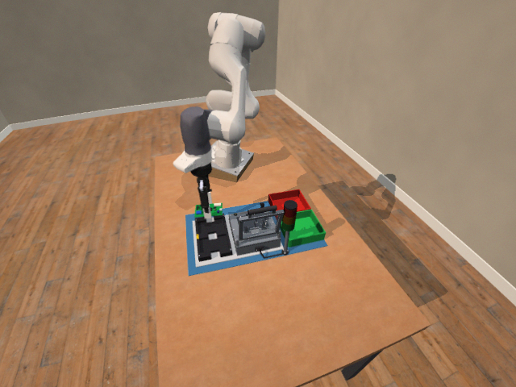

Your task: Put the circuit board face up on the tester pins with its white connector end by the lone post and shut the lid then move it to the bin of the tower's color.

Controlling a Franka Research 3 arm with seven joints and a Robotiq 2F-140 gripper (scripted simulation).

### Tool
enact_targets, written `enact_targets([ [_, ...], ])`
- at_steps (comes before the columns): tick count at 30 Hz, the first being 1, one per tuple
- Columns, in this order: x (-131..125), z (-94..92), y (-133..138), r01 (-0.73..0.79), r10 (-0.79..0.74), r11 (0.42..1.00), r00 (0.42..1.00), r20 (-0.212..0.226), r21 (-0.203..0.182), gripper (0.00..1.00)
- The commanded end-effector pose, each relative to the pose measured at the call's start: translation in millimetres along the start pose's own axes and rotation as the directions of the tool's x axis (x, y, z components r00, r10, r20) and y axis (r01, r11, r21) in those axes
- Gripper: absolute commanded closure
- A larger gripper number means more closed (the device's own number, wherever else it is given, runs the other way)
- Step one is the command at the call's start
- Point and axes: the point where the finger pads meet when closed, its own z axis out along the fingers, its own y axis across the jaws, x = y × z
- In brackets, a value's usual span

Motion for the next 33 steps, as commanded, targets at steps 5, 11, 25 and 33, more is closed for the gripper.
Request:
enact_targets([
  [5,1.0,0.2,0.1,0.128,-0.128,0.992,0.992,-0.003,0.0,0.54],
  [11,1.0,0.2,0.1,0.144,-0.144,0.99,0.99,-0.003,0.0,0.54],
  [25,1.0,0.2,0.1,0.146,-0.146,0.989,0.989,-0.003,0.0,0.54],
  [33,1.0,0.2,0.1,0.146,-0.146,0.989,0.989,-0.003,0.0,0.54],
])
